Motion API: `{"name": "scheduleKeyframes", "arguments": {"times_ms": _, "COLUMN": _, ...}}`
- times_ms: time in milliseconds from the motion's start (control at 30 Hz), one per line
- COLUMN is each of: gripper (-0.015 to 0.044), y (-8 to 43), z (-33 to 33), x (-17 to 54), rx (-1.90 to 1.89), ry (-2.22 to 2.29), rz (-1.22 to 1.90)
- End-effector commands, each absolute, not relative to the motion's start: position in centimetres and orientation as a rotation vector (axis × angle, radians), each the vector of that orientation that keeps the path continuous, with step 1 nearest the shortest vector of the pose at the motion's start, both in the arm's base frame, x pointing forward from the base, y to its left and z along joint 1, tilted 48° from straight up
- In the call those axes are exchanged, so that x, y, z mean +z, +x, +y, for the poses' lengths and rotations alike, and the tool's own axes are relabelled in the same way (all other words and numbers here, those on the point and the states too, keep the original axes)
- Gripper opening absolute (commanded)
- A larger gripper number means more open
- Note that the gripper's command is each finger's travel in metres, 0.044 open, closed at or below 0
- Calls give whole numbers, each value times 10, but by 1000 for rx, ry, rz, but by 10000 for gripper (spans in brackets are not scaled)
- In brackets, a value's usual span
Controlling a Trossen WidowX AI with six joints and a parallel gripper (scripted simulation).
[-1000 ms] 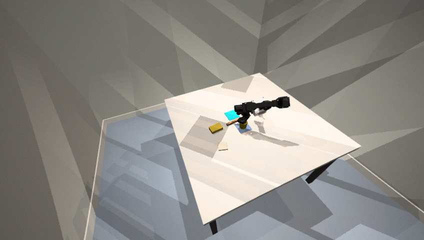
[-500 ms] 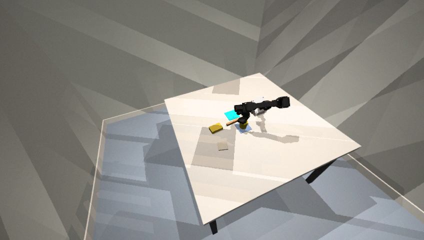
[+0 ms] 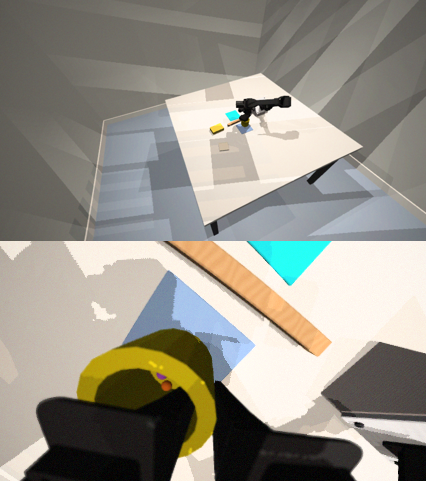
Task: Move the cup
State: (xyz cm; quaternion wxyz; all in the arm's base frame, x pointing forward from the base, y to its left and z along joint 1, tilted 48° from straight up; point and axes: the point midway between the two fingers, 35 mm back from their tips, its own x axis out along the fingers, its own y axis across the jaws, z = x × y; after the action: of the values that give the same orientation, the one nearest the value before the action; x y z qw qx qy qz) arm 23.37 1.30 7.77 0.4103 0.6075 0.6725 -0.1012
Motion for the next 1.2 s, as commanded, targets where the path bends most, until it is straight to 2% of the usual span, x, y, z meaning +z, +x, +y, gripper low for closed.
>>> {"name": "scheduleKeyframes", "arguments": {"times_ms": 0, "gripper": 0, "y": 233, "z": 4, "x": 86, "rx": -250, "ry": 1524, "rz": 1682}}
{"name": "scheduleKeyframes", "arguments": {"times_ms": 1167, "gripper": 0, "y": 232, "z": -14, "x": 65, "rx": -253, "ry": 1526, "rz": 1684}}
